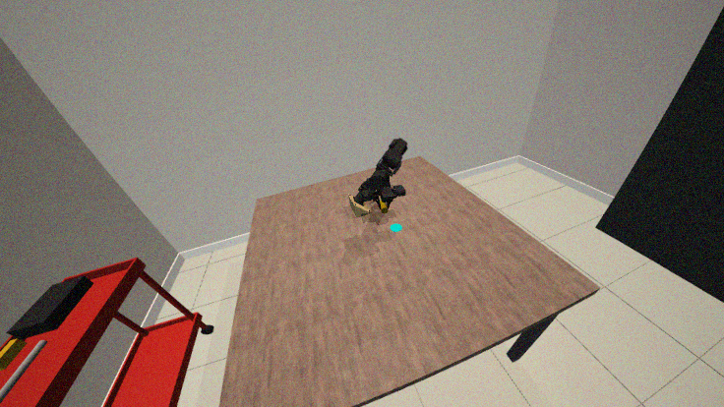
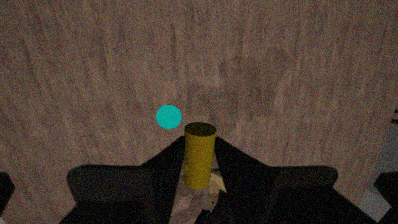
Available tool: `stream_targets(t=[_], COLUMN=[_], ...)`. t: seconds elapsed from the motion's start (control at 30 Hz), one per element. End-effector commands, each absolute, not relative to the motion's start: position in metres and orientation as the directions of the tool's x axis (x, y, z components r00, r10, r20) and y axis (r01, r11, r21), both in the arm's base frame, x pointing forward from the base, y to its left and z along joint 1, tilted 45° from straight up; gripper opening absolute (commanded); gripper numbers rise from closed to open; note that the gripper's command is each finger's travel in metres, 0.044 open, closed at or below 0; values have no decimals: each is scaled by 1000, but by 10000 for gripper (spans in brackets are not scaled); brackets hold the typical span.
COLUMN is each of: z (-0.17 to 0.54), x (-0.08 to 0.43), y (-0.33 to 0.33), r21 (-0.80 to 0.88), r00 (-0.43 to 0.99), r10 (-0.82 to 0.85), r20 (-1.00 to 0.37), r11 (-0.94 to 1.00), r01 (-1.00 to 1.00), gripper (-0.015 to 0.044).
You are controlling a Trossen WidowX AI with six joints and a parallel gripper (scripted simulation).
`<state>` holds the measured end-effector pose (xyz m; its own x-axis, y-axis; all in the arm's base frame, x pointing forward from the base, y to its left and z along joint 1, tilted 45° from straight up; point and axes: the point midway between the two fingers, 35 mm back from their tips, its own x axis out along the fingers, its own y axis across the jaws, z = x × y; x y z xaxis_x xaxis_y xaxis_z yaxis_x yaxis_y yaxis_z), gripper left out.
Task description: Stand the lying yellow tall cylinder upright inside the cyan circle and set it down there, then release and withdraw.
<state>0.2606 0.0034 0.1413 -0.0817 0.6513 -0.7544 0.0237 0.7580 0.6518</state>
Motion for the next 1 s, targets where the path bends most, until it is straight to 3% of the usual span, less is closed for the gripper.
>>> stream_targets(t=[0.0, 0.47, 0.97], z=[150, 178, 173], x=[258, 244, 236], y=[13, 43, 47], r21=[655, 649, 594], r00=[-78, -75, -75], r10=[658, 672, 612], r20=[-749, -737, -787], r11=[753, 735, 785], r01=[64, 196, 176], gripper=[105, 105, 105])
